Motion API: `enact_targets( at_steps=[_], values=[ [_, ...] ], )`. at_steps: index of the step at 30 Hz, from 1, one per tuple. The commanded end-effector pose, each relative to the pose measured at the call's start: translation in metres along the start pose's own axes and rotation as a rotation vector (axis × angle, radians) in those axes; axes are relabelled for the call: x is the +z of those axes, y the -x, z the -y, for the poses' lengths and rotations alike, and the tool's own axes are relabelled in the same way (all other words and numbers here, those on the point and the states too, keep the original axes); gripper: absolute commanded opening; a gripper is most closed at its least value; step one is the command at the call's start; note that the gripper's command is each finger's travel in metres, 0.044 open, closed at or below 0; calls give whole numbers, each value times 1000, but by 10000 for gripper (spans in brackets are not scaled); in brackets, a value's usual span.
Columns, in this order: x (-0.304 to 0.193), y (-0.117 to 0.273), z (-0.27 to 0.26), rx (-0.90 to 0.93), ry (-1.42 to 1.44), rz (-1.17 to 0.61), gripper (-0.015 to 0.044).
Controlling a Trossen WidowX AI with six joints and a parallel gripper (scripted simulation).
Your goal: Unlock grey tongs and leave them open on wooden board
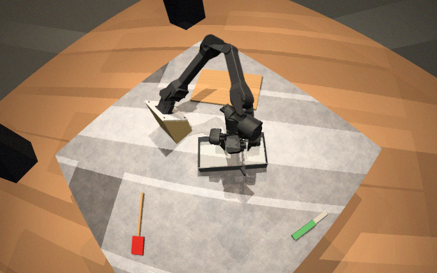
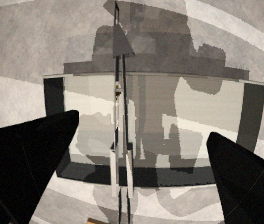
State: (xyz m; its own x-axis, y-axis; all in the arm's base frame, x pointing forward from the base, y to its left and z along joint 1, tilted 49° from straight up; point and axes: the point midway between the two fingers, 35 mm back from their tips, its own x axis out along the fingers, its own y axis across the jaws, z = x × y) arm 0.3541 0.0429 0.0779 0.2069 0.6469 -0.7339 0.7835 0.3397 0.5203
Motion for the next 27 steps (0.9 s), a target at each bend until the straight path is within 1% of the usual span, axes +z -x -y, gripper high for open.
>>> enact_targets(
  at_steps=[1,3,4,17,27],
  values=[
    [-54,-19,-8,-10,90,-131,440],
    [-75,-26,-10,-15,124,-180,440],
    [-78,-26,-10,-16,128,-186,440],
    [-71,-28,-19,-16,129,-186,440],
    [-73,-43,-20,-18,129,-185,440]
  ],
)
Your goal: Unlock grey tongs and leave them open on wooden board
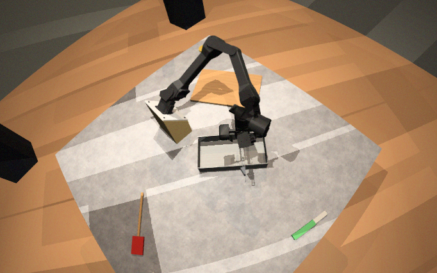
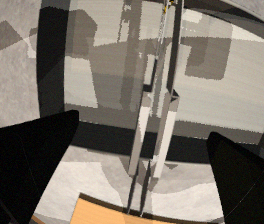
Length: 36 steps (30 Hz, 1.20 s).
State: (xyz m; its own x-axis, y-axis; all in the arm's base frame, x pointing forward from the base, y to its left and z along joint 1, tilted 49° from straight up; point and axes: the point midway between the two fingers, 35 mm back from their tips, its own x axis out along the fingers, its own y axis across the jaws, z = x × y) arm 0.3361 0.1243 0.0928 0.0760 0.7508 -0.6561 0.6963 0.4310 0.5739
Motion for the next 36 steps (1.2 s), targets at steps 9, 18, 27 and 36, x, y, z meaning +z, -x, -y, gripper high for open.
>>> enact_targets(
  at_steps=[9,18,27,36],
  values=[
    [1,-19,2,-3,-8,0,440],
    [1,-34,2,-2,-8,-1,440],
    [0,-49,2,0,-8,-2,440],
    [-2,-55,-1,5,0,-7,387]
  ],
)
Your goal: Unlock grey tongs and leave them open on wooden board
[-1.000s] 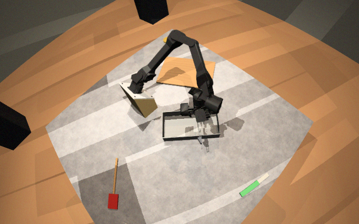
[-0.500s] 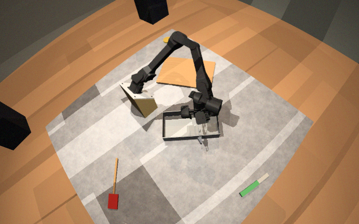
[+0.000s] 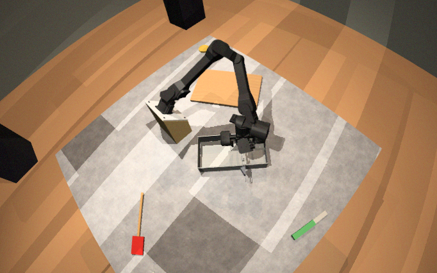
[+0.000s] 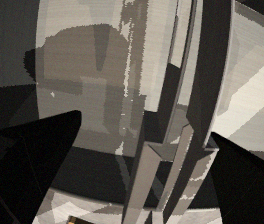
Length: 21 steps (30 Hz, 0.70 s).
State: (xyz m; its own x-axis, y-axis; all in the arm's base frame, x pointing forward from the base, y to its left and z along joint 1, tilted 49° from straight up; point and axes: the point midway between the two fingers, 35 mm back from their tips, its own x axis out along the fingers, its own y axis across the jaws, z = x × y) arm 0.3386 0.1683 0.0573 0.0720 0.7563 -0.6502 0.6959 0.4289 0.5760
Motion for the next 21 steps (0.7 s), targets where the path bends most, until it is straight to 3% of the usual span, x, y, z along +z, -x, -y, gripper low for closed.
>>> enact_targets(
  at_steps=[1,8,21],
  values=[
    [1,1,0,2,0,2,361],
    [1,1,0,2,0,2,177],
    [1,1,0,2,0,2,91]
  ],
)
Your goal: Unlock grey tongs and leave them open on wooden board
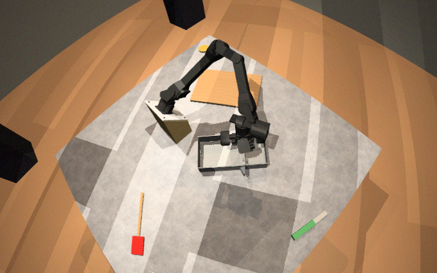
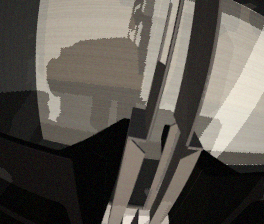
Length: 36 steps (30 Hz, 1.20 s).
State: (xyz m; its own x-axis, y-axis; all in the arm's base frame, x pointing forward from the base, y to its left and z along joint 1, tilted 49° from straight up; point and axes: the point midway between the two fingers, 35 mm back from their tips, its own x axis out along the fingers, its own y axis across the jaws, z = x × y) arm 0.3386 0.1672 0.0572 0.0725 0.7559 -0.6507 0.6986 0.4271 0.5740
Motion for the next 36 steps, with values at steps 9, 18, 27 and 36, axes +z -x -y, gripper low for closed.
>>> enact_targets(
  at_steps=[9,18,27,36],
  values=[
    [0,0,-1,2,4,1,31],
    [5,27,-2,-6,3,8,-150],
    [0,129,0,-6,-5,8,-150],
    [-1,125,1,-14,-6,3,-150]
  ],
)
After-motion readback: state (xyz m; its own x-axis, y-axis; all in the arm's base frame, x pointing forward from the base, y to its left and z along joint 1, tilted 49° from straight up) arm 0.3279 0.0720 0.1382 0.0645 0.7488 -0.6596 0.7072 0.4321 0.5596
